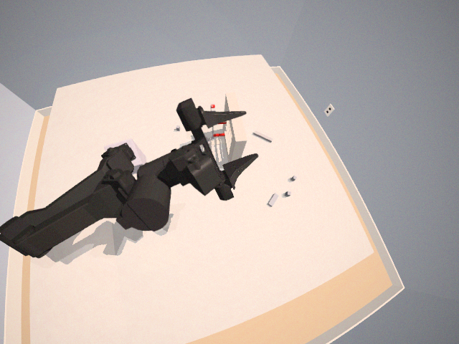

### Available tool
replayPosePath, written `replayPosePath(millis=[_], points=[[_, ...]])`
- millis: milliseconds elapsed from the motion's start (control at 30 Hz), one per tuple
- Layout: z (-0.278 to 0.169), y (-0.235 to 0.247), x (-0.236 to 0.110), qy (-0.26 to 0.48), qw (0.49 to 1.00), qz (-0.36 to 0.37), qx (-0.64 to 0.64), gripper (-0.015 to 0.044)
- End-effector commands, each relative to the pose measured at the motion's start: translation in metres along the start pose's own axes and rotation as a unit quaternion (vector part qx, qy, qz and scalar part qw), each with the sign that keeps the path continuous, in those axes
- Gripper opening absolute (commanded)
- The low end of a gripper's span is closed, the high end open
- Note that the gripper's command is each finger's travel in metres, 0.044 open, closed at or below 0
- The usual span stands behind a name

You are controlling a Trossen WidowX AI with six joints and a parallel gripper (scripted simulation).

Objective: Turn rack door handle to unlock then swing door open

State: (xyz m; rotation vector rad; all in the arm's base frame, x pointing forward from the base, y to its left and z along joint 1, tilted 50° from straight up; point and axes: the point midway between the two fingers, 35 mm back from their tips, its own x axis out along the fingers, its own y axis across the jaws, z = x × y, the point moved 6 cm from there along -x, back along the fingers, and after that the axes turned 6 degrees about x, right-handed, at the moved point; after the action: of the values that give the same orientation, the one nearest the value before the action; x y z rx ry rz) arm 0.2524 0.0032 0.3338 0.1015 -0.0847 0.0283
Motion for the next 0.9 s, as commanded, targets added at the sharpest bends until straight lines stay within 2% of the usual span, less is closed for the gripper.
replayPosePath(millis=[0, 133, 867], points=[[0.000, 0.000, 0.001, 0.002, 1.000, 0.000, 0.001, 0.0374], [-0.010, 0.003, 0.012, 0.043, 0.999, -0.007, 0.016, 0.0284], [-0.082, 0.023, 0.068, 0.300, 0.944, -0.109, 0.087, 0.0284]])
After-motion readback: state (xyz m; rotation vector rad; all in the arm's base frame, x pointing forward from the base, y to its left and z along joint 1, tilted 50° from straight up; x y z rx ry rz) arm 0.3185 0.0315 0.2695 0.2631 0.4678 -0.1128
